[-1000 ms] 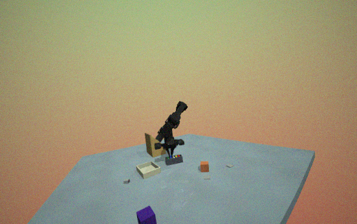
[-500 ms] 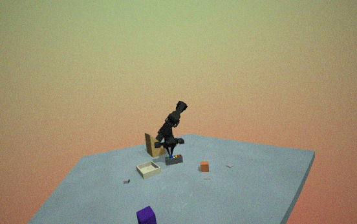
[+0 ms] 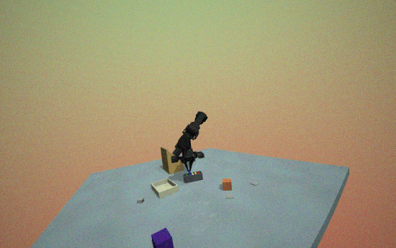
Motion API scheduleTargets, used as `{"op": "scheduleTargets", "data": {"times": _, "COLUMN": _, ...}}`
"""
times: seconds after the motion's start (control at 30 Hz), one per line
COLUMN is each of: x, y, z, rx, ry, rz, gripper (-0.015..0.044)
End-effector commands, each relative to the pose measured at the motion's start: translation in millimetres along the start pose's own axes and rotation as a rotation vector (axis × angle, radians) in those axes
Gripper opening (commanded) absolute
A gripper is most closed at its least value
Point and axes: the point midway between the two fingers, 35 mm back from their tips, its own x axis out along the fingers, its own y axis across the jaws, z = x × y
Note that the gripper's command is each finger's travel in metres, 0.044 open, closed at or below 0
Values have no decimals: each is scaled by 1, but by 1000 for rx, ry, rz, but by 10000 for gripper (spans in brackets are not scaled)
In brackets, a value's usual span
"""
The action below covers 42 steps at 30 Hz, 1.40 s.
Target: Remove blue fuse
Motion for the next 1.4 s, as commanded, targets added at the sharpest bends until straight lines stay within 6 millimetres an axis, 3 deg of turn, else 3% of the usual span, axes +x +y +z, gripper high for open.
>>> {"op": "scheduleTargets", "data": {"times": 0.0, "x": -3, "y": -1, "z": 0, "rx": -1, "ry": -1, "rz": -3, "gripper": 0}}
{"op": "scheduleTargets", "data": {"times": 0.9, "x": -16, "y": -1, "z": 0, "rx": 0, "ry": -1, "rz": -2, "gripper": 0}}
{"op": "scheduleTargets", "data": {"times": 1.37, "x": -38, "y": -1, "z": 0, "rx": 0, "ry": -1, "rz": -3, "gripper": 0}}
